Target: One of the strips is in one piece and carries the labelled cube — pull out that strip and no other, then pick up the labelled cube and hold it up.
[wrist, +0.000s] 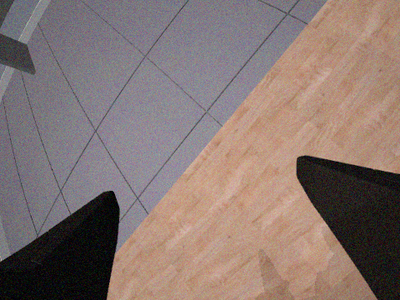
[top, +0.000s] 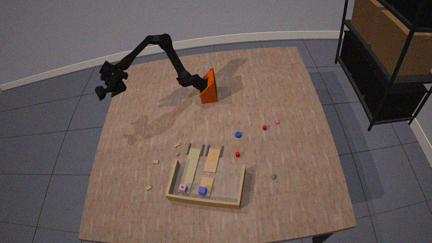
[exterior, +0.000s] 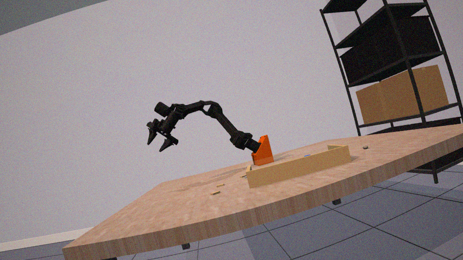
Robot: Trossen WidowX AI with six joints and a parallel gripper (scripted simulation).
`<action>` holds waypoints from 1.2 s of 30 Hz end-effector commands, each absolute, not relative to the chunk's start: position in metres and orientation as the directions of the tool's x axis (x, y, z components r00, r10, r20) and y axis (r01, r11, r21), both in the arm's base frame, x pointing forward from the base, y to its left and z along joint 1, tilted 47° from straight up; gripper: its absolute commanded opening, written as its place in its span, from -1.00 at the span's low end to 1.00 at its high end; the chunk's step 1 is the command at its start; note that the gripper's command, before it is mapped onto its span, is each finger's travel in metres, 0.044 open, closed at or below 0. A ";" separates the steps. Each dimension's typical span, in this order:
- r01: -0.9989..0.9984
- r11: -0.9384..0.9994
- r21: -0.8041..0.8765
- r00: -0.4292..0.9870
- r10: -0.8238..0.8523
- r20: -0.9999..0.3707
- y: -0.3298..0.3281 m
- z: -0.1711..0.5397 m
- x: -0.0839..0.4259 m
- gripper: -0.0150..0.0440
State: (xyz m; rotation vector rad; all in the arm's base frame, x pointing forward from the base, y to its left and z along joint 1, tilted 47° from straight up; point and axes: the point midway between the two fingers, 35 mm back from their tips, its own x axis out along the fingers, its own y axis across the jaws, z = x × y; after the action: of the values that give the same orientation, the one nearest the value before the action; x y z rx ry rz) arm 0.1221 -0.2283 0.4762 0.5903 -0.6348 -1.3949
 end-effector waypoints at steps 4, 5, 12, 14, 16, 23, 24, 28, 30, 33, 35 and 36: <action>0.828 0.265 0.494 0.324 -0.946 -0.036 -0.207 0.418 0.223 0.86; 0.839 0.289 0.460 0.349 -0.936 -0.049 -0.202 0.409 0.235 0.86; 0.841 0.498 0.209 0.530 -0.837 -0.137 -0.151 0.346 0.305 0.86; 0.818 0.560 0.134 0.575 -0.802 -0.162 -0.132 0.327 0.320 0.86; 0.785 0.616 0.066 0.616 -0.765 -0.190 -0.111 0.308 0.333 0.86; 0.615 0.774 -0.154 0.721 -0.630 -0.289 -0.037 0.237 0.359 0.86; 0.585 0.788 -0.192 0.731 -0.615 -0.297 -0.027 0.228 0.361 0.86; 0.428 0.828 -0.361 0.770 -0.544 -0.333 0.018 0.186 0.360 0.86; 0.339 0.830 -0.442 0.788 -0.508 -0.349 0.040 0.165 0.355 0.86; 0.191 0.805 -0.561 0.812 -0.451 -0.371 0.072 0.134 0.343 0.86; 0.087 0.767 -0.635 0.826 -0.412 -0.384 0.091 0.113 0.332 0.86; 0.035 0.741 -0.671 0.833 -0.392 -0.390 0.100 0.102 0.325 0.86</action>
State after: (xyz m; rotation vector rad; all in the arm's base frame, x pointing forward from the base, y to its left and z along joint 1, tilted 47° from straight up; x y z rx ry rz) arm 0.3473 0.0683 0.1433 -0.4912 0.5011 -0.3742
